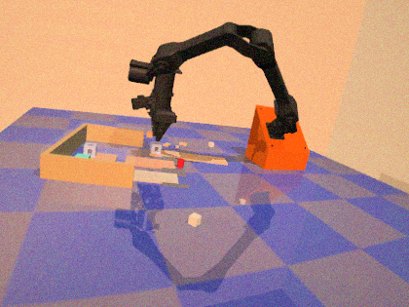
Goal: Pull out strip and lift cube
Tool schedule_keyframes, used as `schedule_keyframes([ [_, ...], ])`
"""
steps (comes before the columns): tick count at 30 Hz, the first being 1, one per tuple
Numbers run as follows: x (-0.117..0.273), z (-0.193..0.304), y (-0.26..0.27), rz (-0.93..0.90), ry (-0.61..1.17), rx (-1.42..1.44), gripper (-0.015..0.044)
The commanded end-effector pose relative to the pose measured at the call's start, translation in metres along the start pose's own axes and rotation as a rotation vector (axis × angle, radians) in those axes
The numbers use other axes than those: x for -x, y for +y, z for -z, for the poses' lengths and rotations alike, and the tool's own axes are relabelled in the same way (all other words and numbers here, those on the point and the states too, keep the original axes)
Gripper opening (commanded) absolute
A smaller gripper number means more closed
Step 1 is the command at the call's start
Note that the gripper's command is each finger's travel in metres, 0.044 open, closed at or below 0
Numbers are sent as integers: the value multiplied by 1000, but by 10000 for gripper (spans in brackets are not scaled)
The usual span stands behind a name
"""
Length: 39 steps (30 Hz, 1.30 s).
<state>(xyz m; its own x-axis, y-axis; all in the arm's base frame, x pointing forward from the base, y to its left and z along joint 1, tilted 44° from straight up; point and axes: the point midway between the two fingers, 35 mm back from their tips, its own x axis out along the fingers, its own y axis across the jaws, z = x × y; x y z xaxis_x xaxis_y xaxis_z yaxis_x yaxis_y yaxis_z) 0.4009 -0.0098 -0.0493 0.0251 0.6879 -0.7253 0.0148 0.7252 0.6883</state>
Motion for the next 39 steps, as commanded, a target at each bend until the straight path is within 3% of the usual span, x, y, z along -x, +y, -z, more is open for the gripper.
schedule_keyframes([
  [1, -10, 2, -2, -5, 6, -11, 250],
  [25, -40, 3, 0, -8, 6, -11, 250],
  [29, -38, 2, 1, -4, 5, -3, 145],
  [36, -38, 2, 1, -4, 5, -3, 98],
  [39, -37, 3, 1, -4, 5, -3, 20],
])
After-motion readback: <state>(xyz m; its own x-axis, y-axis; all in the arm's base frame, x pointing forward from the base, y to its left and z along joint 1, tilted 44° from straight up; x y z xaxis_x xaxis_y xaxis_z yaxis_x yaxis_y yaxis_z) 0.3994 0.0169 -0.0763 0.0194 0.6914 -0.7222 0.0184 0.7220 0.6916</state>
